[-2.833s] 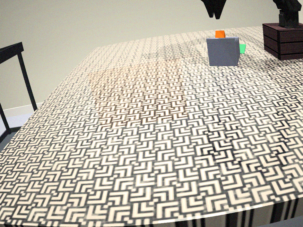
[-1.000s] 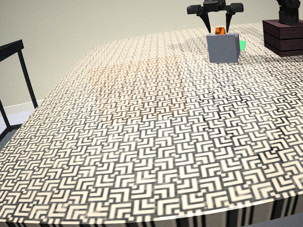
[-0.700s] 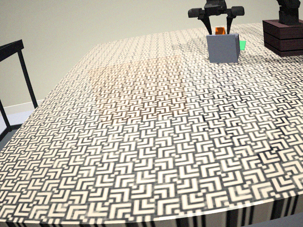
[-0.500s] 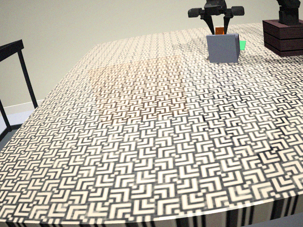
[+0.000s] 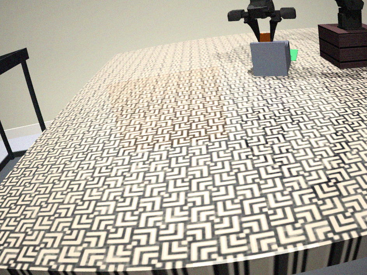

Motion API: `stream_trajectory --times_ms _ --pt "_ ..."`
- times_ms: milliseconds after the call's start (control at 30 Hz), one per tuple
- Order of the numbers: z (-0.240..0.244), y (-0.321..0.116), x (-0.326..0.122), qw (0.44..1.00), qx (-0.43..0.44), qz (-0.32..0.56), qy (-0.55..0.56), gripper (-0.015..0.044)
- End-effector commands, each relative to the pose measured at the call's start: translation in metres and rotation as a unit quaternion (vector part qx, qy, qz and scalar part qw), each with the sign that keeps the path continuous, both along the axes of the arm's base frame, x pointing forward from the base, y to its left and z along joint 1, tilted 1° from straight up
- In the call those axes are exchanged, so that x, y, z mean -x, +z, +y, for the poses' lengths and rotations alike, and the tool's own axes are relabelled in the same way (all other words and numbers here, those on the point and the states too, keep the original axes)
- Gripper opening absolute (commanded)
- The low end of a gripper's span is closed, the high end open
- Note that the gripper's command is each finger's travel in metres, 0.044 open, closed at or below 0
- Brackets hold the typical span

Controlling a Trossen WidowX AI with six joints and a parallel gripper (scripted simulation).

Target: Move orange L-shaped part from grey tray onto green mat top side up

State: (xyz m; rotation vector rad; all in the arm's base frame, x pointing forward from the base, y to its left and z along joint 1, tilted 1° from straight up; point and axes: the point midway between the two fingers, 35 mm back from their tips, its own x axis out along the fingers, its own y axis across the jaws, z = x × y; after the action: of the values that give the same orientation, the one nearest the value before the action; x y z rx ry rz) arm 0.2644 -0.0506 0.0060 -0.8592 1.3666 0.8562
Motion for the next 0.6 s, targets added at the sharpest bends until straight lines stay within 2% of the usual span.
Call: stream_trajectory --times_ms 0,567 --pt "0.0 0.0 0.0 1.0 0.0 0.0 0.0 0.0" --pt "-0.001 0.024 0.001 1.0 0.001 0.003 0.002 0.0"
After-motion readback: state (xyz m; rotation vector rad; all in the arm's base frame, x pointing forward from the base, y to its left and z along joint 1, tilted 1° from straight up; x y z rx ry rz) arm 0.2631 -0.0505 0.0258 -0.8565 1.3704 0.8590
